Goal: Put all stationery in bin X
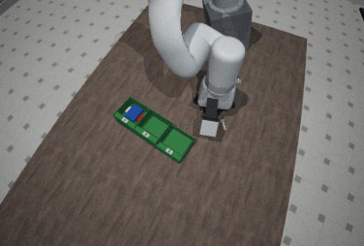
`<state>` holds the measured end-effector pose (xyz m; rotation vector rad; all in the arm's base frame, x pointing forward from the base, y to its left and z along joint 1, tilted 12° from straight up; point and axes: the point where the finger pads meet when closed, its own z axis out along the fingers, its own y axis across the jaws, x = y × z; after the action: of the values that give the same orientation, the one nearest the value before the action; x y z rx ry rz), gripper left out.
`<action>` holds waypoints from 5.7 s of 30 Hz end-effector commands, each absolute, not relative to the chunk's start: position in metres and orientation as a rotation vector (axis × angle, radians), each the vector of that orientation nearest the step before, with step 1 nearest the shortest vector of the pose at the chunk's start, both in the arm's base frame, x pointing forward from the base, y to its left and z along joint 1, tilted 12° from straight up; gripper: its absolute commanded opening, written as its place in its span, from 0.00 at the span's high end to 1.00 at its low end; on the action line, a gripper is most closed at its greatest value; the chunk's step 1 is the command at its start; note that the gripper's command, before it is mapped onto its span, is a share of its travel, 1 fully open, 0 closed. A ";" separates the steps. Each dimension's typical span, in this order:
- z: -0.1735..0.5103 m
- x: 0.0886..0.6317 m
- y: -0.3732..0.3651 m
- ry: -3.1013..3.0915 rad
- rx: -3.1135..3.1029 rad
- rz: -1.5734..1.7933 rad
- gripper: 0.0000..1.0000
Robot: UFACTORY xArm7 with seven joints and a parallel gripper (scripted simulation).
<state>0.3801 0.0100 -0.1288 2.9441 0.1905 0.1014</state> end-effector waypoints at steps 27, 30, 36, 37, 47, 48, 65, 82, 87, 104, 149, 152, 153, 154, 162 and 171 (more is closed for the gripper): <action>-0.128 0.381 0.011 0.192 2.944 0.105 1.00; -0.128 0.381 0.011 0.192 2.944 0.105 1.00; -0.122 0.380 0.012 0.192 2.944 0.105 1.00; -0.118 0.380 0.012 0.192 2.944 0.105 1.00; -0.092 0.378 0.017 0.192 2.944 0.105 1.00; -0.089 0.378 0.018 0.192 2.944 0.105 1.00; -0.069 0.376 0.021 0.192 2.944 0.105 1.00; -0.057 0.384 -0.005 0.192 2.944 0.105 1.00; -0.051 0.393 -0.034 0.192 2.944 0.105 1.00; -0.033 0.420 -0.118 0.192 2.943 0.106 1.00; -0.012 0.450 -0.213 -1.677 2.536 0.243 1.00; -0.012 0.450 -0.213 -1.758 2.489 0.246 1.00; -0.012 0.450 -0.213 -1.799 2.464 0.247 1.00; -0.012 0.450 -0.213 -1.842 2.437 0.248 1.00; -0.012 0.450 -0.214 -2.154 2.198 0.262 1.00; -0.012 0.450 -0.214 -2.415 1.925 0.287 1.00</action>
<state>0.4481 -0.2138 -0.0135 2.0743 -2.2954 0.2476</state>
